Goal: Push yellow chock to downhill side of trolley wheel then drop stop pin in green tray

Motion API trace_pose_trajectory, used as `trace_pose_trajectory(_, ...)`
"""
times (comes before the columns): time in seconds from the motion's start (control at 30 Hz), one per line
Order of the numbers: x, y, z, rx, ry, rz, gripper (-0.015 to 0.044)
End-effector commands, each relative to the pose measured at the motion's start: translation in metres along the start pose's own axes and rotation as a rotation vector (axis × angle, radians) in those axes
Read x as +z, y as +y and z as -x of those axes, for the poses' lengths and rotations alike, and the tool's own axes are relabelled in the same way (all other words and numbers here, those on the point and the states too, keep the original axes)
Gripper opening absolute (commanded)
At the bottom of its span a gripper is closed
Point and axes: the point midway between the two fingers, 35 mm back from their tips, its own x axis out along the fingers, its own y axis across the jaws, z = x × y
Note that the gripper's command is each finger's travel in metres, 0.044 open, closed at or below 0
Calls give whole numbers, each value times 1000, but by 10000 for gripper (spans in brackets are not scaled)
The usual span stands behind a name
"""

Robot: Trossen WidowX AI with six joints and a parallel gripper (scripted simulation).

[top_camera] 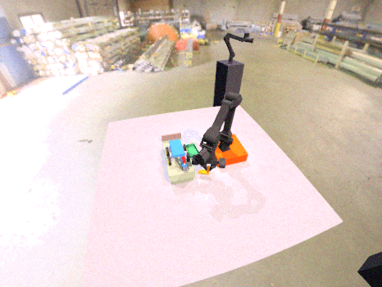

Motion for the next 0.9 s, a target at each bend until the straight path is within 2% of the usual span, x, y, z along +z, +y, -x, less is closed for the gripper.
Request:
trace_pose_trajectory(0.0, -1, 1, 14, 8, 9, -6, 0)
trace_pose_trajectory(0.87, 0, 0, 102, 9, 9, -6, 0)
